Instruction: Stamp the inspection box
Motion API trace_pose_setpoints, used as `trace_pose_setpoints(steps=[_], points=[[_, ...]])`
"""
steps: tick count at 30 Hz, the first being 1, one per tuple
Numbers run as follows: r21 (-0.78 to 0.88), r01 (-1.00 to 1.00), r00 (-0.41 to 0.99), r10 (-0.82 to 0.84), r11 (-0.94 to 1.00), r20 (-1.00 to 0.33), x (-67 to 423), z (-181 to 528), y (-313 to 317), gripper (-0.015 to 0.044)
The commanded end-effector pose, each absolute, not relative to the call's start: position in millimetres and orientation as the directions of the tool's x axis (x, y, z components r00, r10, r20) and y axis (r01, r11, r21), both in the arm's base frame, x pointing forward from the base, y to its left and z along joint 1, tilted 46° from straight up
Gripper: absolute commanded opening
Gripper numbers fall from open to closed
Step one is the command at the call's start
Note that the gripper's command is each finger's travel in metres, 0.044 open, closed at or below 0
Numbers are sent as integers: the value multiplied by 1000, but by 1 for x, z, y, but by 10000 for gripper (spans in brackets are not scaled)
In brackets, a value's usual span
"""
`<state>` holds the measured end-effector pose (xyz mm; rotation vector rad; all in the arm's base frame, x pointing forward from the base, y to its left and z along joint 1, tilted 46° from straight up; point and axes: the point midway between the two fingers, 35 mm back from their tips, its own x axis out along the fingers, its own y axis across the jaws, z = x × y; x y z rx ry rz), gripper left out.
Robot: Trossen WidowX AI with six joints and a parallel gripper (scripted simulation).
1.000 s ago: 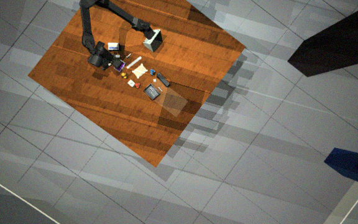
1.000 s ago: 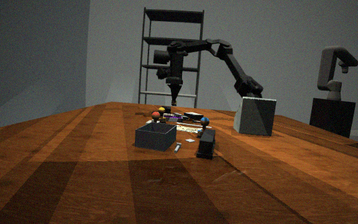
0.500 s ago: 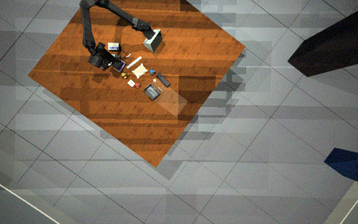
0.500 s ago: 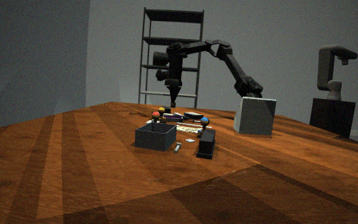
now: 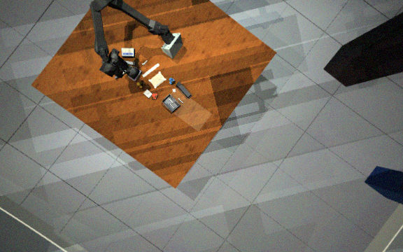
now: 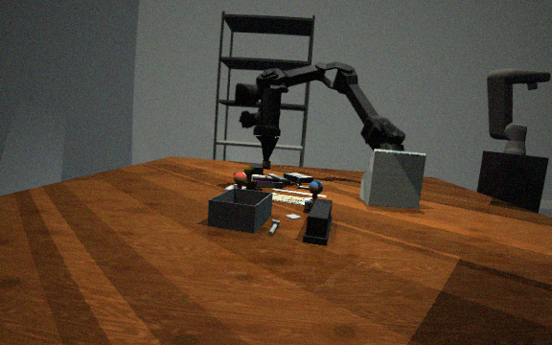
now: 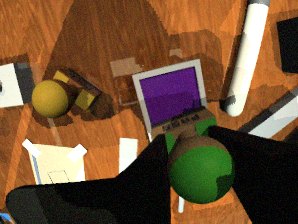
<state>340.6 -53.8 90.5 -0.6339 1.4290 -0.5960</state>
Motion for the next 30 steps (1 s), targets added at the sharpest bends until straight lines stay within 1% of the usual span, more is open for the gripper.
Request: trace_pose_setpoints(steps=[1,30], points=[[-716,-8,51,-714,698,-698,339,88,-57,0],[-716,-7,51,-715,698,-697,340,75,-71,0]])
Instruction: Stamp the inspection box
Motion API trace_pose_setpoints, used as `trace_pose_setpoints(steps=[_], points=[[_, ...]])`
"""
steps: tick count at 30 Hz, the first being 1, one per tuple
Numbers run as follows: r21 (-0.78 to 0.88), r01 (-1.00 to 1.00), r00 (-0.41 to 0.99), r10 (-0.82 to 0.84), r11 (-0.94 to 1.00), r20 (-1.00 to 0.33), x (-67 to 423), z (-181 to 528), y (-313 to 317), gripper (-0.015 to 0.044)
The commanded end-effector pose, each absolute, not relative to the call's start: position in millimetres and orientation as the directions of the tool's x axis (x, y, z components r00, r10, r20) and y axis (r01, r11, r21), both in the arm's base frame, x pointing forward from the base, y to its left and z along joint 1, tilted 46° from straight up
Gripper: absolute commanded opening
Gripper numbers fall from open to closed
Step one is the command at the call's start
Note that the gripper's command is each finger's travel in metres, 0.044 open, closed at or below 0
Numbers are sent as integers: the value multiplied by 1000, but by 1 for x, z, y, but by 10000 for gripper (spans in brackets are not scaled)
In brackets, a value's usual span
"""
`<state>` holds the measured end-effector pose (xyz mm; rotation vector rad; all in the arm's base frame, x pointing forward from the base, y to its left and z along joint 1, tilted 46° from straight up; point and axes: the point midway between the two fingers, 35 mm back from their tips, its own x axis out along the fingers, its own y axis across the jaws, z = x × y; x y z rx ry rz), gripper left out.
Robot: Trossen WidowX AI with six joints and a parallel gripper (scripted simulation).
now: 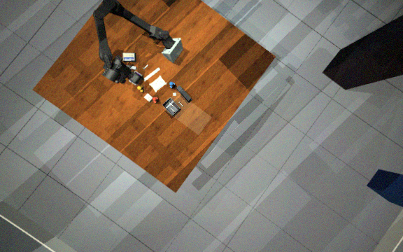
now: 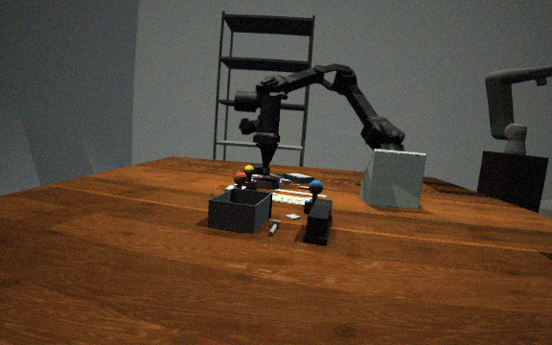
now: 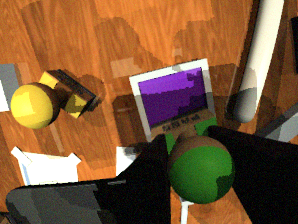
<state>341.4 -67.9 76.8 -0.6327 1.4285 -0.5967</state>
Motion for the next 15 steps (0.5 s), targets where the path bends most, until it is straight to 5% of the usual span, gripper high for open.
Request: trace_pose_setpoints(steps=[1,15], points=[[-717,-7,51,-715,698,-697,340,74,-71,0],[-717,-7,51,-716,697,-696,339,68,-78,0]])
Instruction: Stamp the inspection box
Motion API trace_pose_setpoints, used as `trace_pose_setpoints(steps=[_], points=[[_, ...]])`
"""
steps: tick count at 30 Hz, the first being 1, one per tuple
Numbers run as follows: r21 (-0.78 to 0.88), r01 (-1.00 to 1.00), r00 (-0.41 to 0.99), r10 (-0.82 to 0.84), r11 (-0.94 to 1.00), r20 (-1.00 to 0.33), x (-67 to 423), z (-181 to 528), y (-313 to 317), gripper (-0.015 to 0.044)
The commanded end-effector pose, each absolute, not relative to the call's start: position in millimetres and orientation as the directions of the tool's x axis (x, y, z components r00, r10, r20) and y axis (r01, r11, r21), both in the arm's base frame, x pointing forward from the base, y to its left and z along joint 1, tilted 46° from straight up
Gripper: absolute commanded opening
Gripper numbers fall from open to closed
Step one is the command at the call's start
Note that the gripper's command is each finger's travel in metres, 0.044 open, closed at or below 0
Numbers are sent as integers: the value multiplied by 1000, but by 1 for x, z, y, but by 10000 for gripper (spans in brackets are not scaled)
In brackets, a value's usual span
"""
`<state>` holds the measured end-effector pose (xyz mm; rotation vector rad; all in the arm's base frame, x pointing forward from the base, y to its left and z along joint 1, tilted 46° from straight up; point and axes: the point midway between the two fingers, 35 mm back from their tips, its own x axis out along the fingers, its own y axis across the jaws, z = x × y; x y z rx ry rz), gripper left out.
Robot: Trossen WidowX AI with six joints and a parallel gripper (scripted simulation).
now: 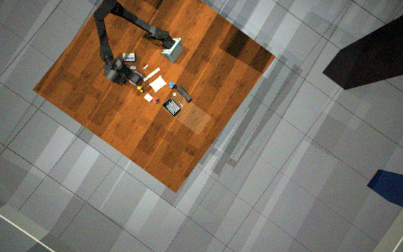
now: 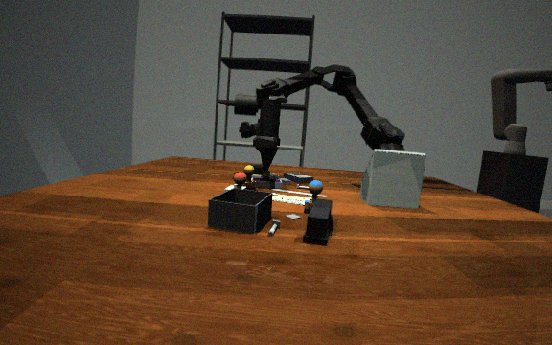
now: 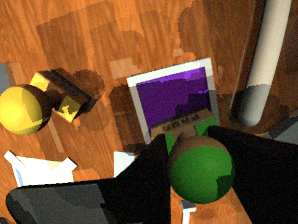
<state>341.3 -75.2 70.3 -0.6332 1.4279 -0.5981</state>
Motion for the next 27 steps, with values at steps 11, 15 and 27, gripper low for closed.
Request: trace_pose_setpoints(steps=[11,15,27], points=[[-717,-3,51,-716,697,-696,339,67,-79,0],[-717,0,51,-716,697,-696,339,67,-79,0],[-717,0,51,-716,697,-696,340,65,-81,0]])
